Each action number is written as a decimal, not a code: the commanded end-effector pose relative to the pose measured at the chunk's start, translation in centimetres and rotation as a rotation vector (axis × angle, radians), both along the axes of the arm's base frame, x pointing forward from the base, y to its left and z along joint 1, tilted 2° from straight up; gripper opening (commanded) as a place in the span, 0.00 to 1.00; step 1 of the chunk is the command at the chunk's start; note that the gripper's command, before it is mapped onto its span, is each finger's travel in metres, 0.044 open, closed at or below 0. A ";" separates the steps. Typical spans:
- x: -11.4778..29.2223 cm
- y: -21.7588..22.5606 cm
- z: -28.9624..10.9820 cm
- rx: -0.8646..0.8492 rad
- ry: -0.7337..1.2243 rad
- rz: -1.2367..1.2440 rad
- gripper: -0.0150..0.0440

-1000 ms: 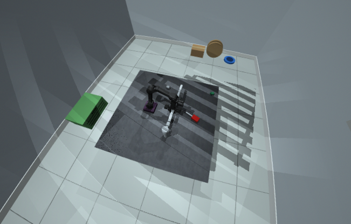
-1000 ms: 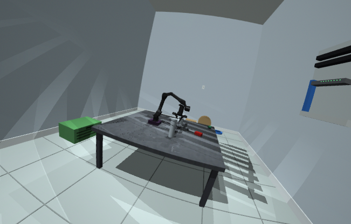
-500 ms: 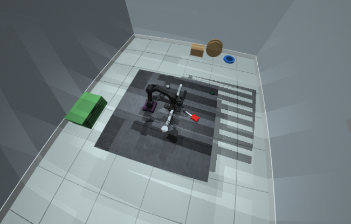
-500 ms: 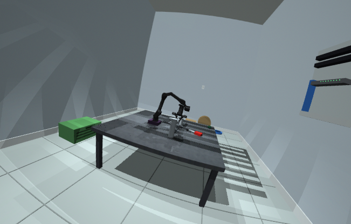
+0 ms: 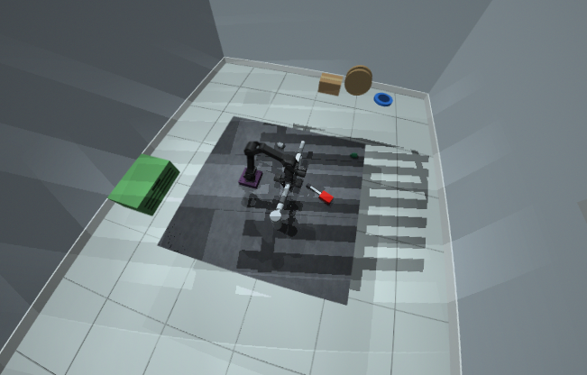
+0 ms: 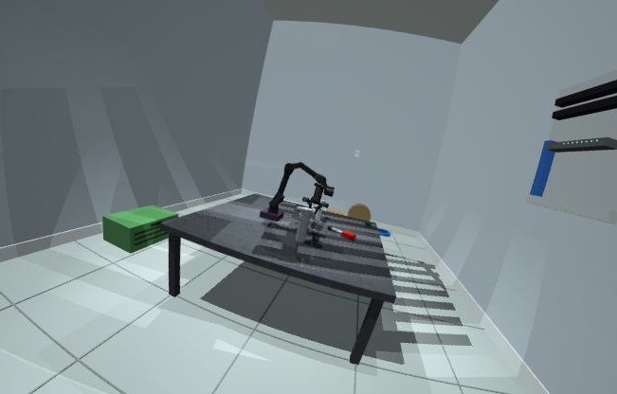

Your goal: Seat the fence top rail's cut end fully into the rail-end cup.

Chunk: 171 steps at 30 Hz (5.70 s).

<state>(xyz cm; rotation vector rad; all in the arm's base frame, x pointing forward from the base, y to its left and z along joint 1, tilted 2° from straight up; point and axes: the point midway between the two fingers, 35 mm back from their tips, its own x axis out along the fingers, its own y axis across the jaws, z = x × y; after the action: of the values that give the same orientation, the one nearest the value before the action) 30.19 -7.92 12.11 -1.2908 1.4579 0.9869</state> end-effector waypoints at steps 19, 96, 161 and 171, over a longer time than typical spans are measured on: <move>0.5 -0.4 1.0 -0.007 -0.008 0.003 0.25; 0.0 -2.0 0.7 0.017 0.006 0.006 0.25; -0.4 -2.6 1.2 0.008 0.008 -0.001 0.25; -0.2 -2.2 0.7 0.025 0.011 0.002 0.25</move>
<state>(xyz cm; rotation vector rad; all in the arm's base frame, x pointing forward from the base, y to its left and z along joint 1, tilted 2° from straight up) 30.01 -10.08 12.80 -1.2710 1.4484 1.0117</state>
